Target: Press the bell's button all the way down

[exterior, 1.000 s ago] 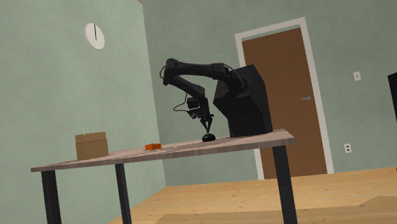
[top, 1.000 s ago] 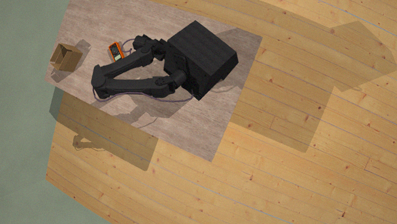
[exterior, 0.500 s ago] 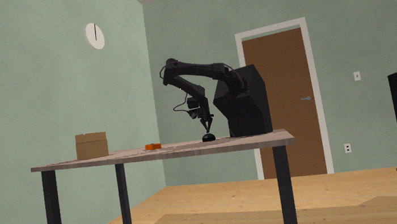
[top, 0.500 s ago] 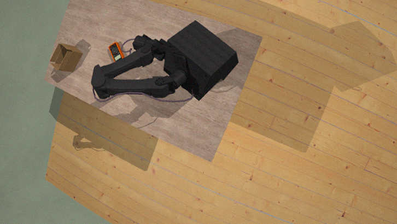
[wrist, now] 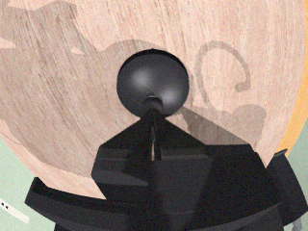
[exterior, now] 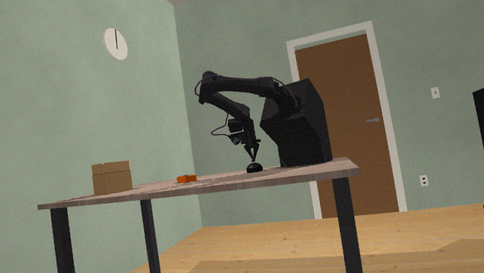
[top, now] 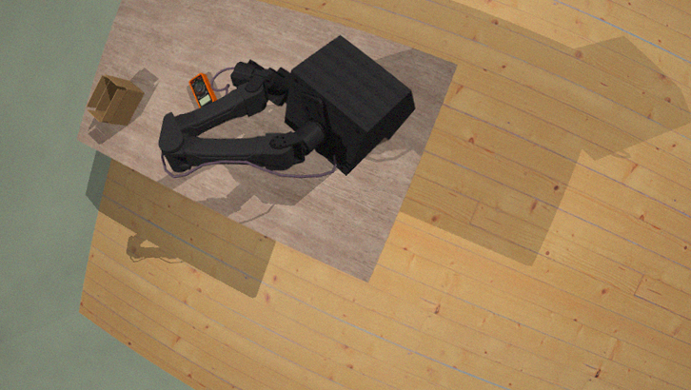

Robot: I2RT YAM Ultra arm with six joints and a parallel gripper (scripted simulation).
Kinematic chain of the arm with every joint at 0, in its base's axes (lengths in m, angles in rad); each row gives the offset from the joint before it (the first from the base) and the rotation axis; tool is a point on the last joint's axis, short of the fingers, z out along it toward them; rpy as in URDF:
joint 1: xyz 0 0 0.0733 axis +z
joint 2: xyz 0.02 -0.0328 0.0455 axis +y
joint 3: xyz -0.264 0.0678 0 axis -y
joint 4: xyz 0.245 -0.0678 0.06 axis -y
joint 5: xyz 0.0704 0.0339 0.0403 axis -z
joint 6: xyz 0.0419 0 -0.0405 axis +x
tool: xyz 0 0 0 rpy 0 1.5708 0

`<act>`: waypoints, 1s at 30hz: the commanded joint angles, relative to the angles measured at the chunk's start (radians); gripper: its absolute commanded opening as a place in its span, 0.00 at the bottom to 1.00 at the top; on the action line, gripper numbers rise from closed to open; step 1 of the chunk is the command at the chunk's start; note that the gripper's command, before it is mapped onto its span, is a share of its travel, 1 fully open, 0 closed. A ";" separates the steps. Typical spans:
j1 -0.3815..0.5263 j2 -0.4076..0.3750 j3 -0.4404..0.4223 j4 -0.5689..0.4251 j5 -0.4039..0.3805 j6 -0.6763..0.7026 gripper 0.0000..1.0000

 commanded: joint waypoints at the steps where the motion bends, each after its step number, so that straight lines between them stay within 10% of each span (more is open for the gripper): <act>1: -0.005 0.021 0.024 0.031 0.012 0.008 0.00; 30: -0.124 -0.115 -0.030 -0.196 -0.032 -0.166 0.00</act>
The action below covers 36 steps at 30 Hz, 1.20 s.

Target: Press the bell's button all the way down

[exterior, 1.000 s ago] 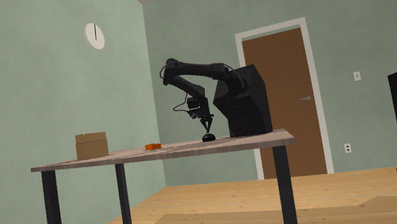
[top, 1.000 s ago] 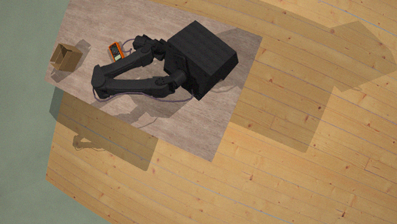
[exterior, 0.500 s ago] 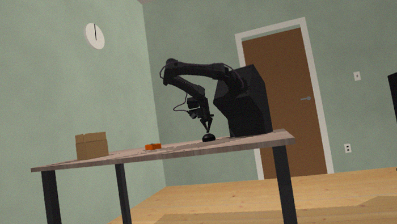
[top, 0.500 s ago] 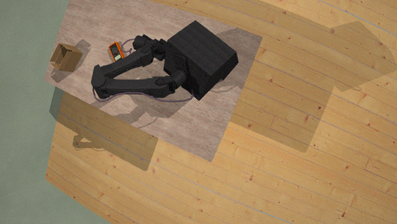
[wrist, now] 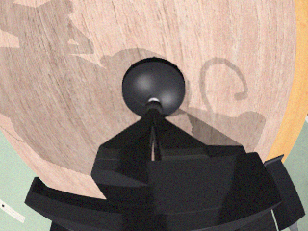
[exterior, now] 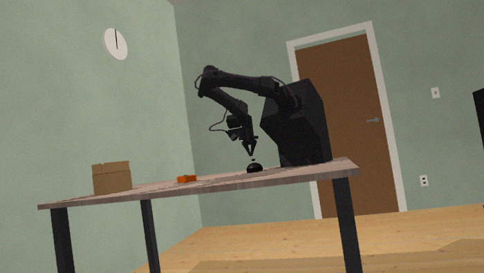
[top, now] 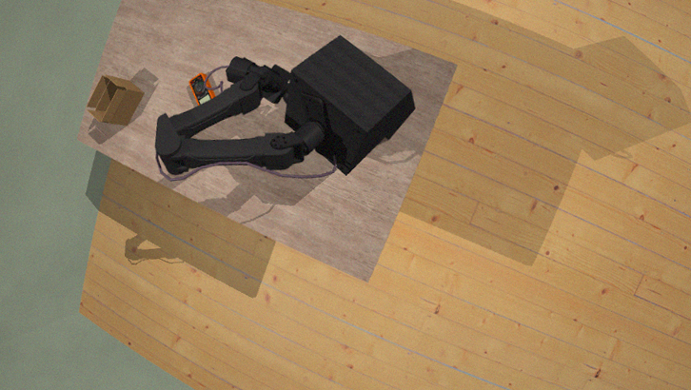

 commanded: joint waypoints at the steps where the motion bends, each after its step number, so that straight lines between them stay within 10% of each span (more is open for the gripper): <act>1: -0.060 -0.053 -0.025 -0.102 -0.019 -0.077 0.00; 19: -0.187 -0.158 0.026 -0.420 -0.026 -0.303 0.00; 36: -0.193 -0.159 0.039 -0.459 -0.026 -0.328 0.00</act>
